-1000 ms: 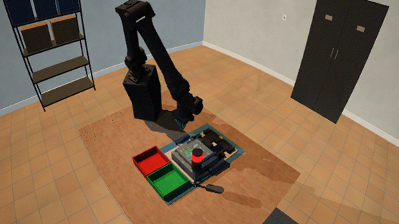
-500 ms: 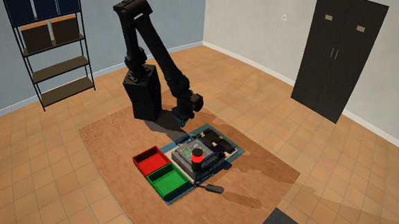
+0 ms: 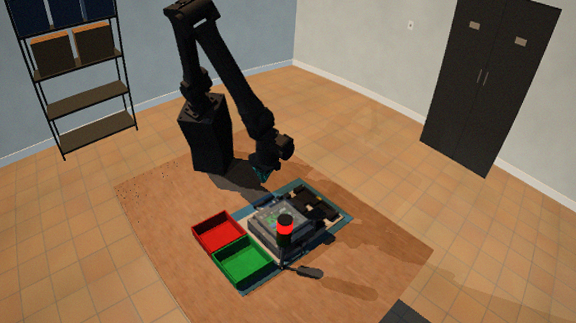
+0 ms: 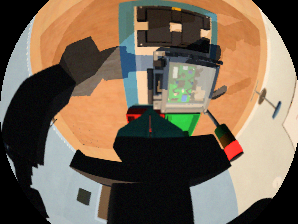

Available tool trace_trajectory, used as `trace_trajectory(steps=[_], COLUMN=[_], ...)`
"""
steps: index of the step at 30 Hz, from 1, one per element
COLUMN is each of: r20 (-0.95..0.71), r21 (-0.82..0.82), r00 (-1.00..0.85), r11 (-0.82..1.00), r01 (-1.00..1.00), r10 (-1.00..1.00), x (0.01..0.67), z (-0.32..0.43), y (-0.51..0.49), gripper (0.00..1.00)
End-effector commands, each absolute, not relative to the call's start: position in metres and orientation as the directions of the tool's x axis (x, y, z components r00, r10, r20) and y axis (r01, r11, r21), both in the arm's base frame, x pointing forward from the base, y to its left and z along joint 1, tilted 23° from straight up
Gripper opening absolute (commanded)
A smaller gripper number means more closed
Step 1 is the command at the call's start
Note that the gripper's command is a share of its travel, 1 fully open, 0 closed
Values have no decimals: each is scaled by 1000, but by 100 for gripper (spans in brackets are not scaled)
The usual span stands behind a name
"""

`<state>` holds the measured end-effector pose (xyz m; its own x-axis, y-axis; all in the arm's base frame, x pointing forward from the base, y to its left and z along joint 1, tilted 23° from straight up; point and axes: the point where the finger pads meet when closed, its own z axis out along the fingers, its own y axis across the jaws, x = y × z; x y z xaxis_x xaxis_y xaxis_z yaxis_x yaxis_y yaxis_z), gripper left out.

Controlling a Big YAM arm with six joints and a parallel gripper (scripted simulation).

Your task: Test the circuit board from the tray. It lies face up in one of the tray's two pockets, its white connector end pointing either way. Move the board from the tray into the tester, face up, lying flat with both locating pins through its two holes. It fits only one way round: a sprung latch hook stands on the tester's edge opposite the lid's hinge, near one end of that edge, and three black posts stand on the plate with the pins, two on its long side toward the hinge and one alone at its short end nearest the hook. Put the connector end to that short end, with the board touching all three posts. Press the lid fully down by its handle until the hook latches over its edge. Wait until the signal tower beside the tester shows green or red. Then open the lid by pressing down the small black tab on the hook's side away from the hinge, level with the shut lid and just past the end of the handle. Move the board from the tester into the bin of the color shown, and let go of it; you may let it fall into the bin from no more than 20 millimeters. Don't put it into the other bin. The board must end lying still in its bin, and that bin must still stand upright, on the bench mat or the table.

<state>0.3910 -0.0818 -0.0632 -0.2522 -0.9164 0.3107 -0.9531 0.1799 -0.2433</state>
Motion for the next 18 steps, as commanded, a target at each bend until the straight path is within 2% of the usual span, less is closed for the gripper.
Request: trace_trajectory(steps=[1, 18], r20=[305, 304], r21=[-256, -257], r00=[-243, -243], r11=[167, 166], r01=[-952, -952], r10=[-921, -921], x=[407, 427], z=[-62, -76], y=[-66, -19], gripper=[0, 0])
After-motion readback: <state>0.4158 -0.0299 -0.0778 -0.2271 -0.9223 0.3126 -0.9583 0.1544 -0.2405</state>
